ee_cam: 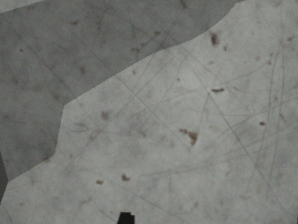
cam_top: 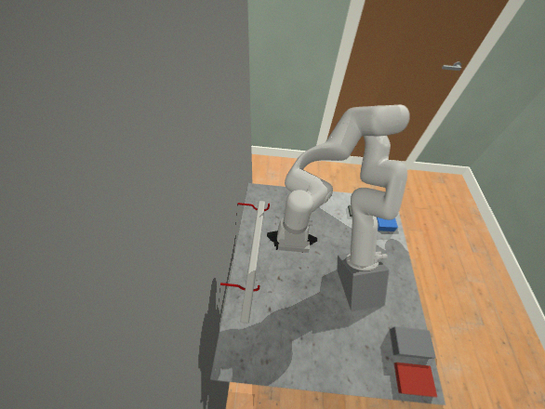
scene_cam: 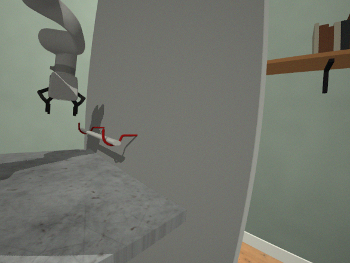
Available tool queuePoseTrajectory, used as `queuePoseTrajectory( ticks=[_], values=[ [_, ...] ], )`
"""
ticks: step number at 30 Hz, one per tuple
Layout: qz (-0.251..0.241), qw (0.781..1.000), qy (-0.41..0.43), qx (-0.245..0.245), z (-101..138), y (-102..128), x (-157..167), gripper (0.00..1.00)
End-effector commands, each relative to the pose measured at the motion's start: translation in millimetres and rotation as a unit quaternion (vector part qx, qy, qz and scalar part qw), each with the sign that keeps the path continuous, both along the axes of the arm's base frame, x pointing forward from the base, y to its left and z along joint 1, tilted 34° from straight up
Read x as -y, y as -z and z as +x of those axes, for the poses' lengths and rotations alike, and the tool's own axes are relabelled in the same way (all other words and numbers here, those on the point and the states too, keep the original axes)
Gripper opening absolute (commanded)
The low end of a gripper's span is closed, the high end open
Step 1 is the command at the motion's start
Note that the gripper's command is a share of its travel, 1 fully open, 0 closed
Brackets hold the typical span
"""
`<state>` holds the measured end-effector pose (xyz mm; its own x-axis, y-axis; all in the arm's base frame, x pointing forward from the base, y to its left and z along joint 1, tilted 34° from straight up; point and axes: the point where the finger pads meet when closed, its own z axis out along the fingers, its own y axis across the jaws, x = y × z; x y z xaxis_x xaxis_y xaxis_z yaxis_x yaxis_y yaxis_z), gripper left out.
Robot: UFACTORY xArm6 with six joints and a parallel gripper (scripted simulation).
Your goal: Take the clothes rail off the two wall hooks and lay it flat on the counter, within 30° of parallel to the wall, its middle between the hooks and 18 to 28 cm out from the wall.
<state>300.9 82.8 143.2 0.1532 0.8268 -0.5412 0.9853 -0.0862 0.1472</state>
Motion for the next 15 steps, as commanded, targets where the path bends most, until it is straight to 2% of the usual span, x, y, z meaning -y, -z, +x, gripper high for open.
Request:
queuePoseTrajectory(
  ticks=[1,15],
  values=[
    [0.001,1.0,0.0,0.001,9.3,-0.6,0.6,1.0],
    [0.001,1.0,0.0,0.001,28.9,-0.3,4.5,1.0]
  ],
)
